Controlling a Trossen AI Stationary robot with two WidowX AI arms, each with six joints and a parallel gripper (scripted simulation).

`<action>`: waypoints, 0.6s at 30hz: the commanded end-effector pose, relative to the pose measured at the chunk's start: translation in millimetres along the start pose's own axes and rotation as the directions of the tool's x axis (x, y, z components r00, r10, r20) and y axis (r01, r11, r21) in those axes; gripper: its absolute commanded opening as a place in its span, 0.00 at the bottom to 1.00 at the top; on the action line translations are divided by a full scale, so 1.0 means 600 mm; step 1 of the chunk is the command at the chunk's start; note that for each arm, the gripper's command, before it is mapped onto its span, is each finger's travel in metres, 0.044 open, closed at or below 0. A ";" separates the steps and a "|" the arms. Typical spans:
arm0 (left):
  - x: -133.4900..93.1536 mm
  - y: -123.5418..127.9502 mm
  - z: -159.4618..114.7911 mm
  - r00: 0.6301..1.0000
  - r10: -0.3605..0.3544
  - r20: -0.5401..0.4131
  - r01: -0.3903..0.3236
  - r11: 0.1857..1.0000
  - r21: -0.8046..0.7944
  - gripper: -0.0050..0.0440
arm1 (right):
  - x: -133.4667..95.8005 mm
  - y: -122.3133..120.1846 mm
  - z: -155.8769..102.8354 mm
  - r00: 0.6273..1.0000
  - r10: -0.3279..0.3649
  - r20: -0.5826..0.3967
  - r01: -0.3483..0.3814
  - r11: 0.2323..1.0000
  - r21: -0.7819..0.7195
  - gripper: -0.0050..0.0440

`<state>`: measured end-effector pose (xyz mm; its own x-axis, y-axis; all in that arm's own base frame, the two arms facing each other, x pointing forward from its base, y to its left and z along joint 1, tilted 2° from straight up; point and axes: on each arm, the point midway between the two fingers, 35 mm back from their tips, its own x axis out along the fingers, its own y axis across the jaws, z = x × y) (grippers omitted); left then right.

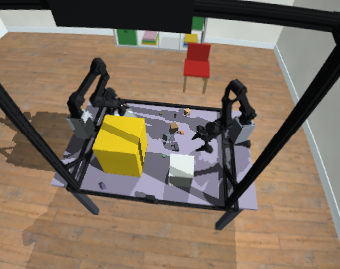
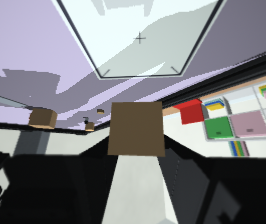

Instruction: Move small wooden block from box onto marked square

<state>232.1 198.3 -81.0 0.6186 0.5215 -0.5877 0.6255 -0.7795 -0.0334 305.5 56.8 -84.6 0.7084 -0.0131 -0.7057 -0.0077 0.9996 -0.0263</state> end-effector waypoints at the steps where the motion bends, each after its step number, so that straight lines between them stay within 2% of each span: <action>1: -0.005 -0.004 0.003 1.000 -0.016 -0.012 0.016 0.999 -0.035 0.10 | 0.000 -0.001 0.000 1.000 -0.006 0.001 0.006 1.000 0.005 0.92; 18: 0.051 -0.003 0.069 0.997 -0.012 0.070 0.015 0.999 -0.035 0.10 | 0.000 -0.001 0.000 1.000 -0.006 0.001 0.006 1.000 0.005 0.92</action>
<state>229.8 199.7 -119.4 0.5850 0.5103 -0.6303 0.6469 -0.7624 -0.0168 305.5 56.8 -84.6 0.7084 -0.0131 -0.7057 -0.0076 0.9996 -0.0263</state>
